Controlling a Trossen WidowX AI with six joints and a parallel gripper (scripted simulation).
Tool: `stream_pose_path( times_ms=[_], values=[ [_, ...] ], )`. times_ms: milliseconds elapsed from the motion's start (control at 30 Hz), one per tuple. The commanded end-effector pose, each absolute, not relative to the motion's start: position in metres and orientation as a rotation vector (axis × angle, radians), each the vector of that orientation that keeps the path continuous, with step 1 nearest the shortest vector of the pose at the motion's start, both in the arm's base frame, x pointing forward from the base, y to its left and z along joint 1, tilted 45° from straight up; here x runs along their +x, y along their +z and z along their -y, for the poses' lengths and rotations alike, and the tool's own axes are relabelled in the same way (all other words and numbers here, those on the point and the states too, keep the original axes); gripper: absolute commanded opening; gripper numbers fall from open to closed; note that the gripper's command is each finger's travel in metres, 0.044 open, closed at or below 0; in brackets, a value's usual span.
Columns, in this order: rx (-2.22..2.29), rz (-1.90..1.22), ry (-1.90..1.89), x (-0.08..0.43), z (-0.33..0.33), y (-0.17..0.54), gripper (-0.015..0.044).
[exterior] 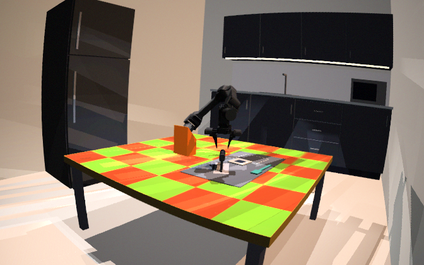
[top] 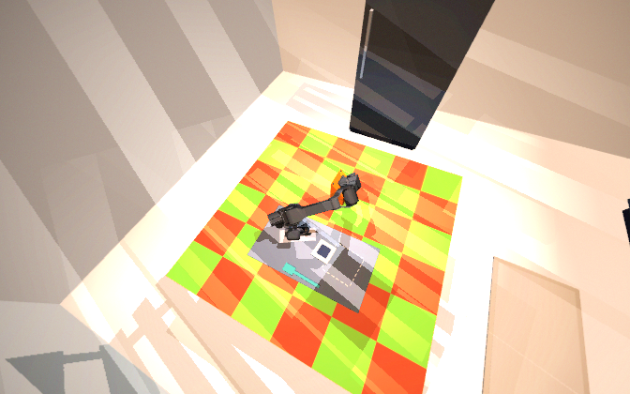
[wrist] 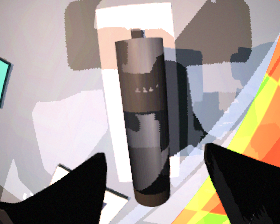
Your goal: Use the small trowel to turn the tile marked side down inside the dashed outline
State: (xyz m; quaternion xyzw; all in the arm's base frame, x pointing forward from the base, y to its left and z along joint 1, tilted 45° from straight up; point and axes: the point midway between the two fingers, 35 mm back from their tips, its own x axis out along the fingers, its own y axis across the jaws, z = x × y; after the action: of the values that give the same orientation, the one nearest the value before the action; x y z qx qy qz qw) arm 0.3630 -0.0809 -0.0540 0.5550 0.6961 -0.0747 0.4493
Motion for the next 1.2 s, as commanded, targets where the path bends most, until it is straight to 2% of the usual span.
stream_pose_path(
  times_ms=[0, 1167],
  values=[
    [1.307, -1.709, -0.116, 0.3636, 0.0821, -0.0530, 0.0270],
    [0.372, -1.339, 0.806, 0.3643, 0.0815, -0.0528, 0.0270]
  ],
)
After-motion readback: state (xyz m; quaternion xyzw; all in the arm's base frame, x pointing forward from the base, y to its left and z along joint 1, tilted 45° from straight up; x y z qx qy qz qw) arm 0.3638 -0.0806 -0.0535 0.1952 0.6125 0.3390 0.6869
